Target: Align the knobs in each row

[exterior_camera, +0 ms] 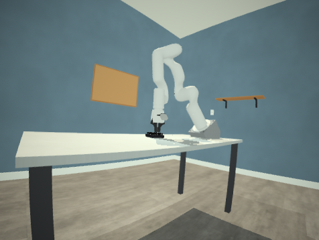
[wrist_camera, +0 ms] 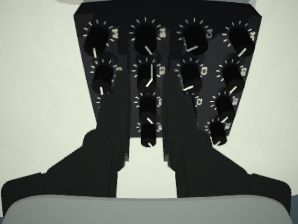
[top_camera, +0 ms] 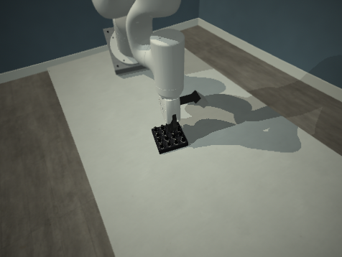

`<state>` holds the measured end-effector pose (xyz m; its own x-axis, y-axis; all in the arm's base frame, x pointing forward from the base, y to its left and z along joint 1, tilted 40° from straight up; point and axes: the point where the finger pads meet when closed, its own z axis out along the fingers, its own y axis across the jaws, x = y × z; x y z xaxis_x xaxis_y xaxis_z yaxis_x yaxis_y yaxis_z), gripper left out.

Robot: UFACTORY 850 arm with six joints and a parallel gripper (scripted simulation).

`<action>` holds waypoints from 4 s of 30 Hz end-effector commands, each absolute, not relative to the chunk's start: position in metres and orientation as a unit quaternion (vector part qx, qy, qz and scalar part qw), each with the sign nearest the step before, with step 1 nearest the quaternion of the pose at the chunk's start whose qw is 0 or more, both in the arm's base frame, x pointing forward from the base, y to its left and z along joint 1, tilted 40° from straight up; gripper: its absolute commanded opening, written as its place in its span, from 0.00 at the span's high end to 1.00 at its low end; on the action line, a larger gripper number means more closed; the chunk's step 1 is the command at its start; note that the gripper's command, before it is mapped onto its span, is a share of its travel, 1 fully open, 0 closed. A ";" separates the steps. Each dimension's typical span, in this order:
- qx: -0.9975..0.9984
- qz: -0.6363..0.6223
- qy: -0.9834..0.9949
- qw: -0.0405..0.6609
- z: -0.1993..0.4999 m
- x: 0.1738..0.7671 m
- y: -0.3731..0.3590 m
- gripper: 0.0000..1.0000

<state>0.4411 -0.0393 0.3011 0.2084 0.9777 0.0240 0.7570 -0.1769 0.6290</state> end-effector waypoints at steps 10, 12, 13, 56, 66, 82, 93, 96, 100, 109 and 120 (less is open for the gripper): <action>0.732 0.227 0.589 0.256 0.299 0.443 -0.040 0.81; 0.732 0.227 0.589 0.256 0.298 0.444 -0.040 0.81; 0.732 0.227 0.589 0.256 0.297 0.445 -0.040 0.81; 0.732 0.227 0.589 0.256 0.292 0.449 -0.041 0.81; 0.732 0.227 0.589 0.256 0.292 0.449 -0.041 0.92; 0.732 0.227 0.589 0.256 0.292 0.449 -0.041 0.92; 0.732 0.227 0.589 0.256 0.292 0.449 -0.041 0.92; 0.732 0.227 0.589 0.256 0.292 0.449 -0.041 0.92; 0.732 0.227 0.589 0.256 0.292 0.449 -0.041 0.92; 0.728 0.226 0.594 0.257 0.292 0.449 -0.041 0.92; 0.706 0.216 0.620 0.265 0.292 0.449 -0.041 0.92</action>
<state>0.4487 -0.0408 0.2915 0.1592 0.9872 -0.0043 0.7568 -0.1192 0.6427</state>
